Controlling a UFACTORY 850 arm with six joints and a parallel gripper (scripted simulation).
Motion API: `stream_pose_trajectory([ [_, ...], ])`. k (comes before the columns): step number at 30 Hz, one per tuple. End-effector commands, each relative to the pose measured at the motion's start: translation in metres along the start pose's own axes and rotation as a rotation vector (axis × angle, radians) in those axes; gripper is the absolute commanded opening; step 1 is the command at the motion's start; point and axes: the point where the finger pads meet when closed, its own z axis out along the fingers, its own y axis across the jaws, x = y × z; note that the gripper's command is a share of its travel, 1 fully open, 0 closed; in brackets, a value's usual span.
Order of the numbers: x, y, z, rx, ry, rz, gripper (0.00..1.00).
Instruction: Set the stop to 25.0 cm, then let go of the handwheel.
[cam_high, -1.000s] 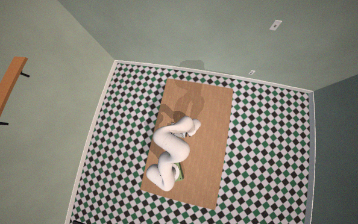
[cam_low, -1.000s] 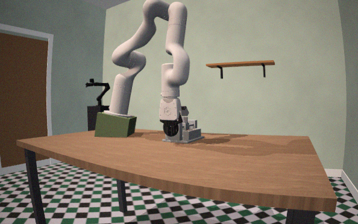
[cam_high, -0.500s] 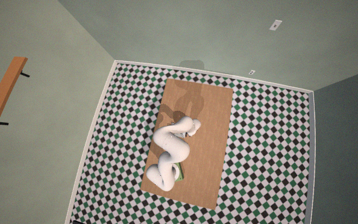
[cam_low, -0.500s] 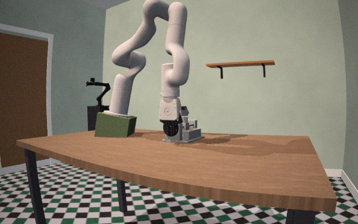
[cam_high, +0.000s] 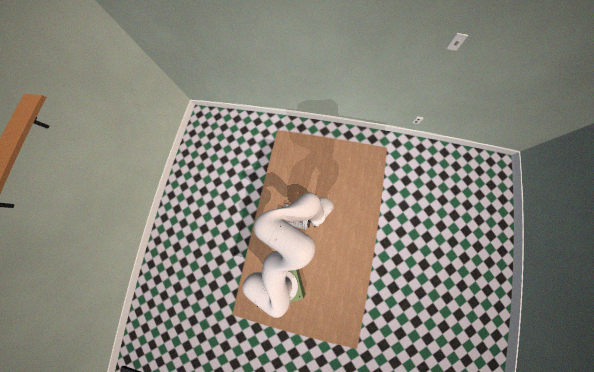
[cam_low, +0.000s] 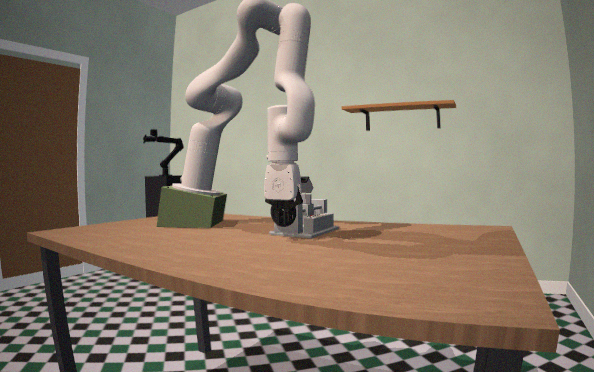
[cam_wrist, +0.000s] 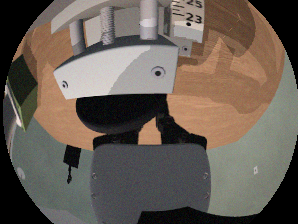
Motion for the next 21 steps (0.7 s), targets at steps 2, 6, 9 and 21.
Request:
stream_pose_trajectory([
  [2,-0.0001,-0.0007,0.0003,0.0,-0.001,0.0,0.06],
  [6,-0.0001,-0.0008,0.0006,0.0,-0.001,0.0,0.06],
  [9,-0.0001,-0.001,0.001,0.0,-0.001,0.0,0.06],
  [21,-0.0001,-0.0023,0.0033,0.0,-0.001,0.0,0.06],
])
